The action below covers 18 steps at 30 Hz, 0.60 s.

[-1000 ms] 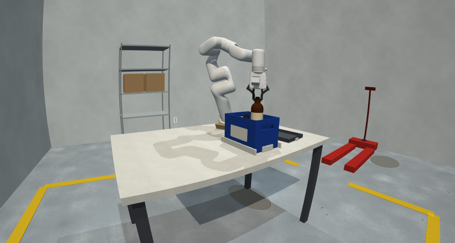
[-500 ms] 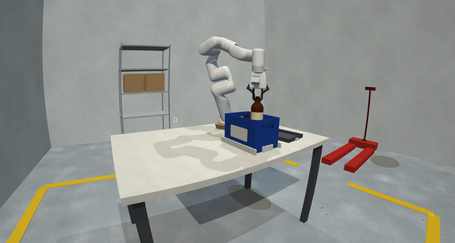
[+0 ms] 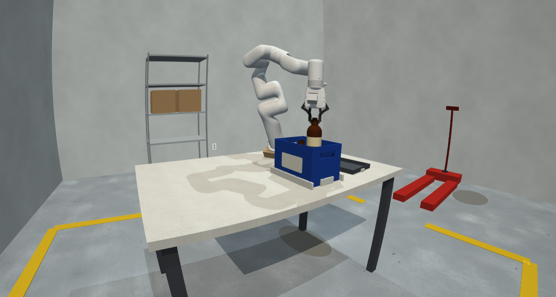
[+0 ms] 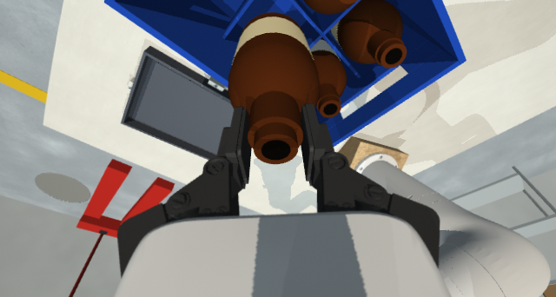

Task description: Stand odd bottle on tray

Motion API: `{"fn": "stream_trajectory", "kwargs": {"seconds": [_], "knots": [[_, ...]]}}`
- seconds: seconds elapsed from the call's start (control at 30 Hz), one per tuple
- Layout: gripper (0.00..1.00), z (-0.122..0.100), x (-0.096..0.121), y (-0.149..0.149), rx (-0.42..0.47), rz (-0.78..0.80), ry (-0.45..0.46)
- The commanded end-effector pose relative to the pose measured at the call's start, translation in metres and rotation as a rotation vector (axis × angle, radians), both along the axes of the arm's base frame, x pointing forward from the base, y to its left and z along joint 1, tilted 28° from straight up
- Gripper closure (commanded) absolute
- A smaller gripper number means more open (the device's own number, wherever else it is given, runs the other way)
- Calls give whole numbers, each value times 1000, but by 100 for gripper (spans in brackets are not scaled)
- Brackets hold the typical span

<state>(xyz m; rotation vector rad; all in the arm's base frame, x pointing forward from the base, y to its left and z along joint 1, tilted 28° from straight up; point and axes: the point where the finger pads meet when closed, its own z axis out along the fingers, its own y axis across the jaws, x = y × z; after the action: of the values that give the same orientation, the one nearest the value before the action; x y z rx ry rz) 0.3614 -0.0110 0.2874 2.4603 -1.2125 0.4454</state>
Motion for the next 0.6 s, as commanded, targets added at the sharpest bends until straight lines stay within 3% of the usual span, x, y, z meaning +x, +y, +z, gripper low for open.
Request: {"fn": "stream_trajectory", "kwargs": {"seconds": [0.0, 0.57], "knots": [[100, 2, 1, 1, -1, 2, -4], [100, 13, -1, 7, -1, 2, -4]]}}
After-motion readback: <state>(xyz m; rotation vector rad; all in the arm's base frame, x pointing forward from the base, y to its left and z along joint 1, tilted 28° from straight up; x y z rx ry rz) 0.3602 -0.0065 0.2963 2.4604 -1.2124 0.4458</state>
